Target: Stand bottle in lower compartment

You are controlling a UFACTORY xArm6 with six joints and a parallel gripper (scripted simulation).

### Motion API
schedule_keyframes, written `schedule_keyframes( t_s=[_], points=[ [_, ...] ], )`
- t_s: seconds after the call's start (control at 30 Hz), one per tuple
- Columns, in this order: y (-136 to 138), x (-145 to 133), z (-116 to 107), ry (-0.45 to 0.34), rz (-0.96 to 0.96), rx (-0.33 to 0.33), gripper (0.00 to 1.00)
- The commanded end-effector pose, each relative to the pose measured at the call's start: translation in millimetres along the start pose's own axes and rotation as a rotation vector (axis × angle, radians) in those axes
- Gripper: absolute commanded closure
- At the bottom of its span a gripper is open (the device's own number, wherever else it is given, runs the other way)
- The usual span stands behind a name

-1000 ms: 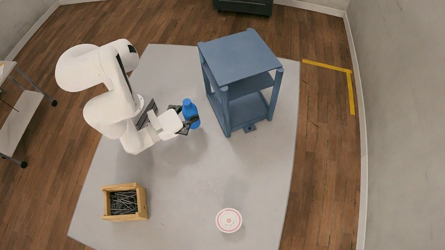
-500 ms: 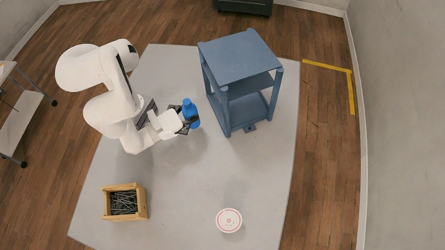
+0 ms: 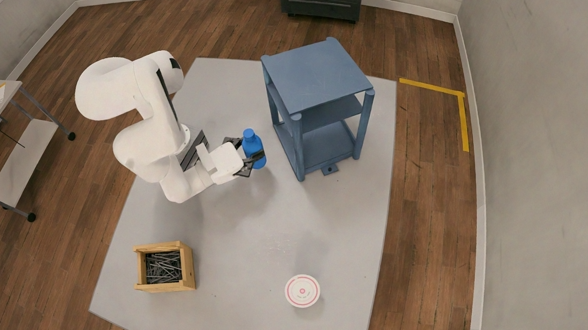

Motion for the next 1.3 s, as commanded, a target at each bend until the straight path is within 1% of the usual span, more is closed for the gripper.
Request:
schedule_keyframes(
  t_s=[0.0,0.33,0.4,0.9,0.97,1.27],
  points=[
    [0,0,4,0.001,-0.001,0.0,1.0],
    [0,0,23,0.001,-0.001,0.0,1.0],
    [0,0,23,0.001,-0.001,0.0,1.0],
    [0,0,64,0.001,-0.001,0.0,1.0],
    [0,0,64,0.001,-0.001,0.0,1.0],
    [0,0,91,0.001,-0.001,0.0,1.0]
  ],
)
Point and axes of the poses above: the point where the finger pads meet when closed, its own z axis out along the fingers, its own y axis across the jaws, x = y × z, the point moved 8 cm from there along -z, back along the fingers, and after that the axes turned 8 degrees about -z, right-handed, at the moved point
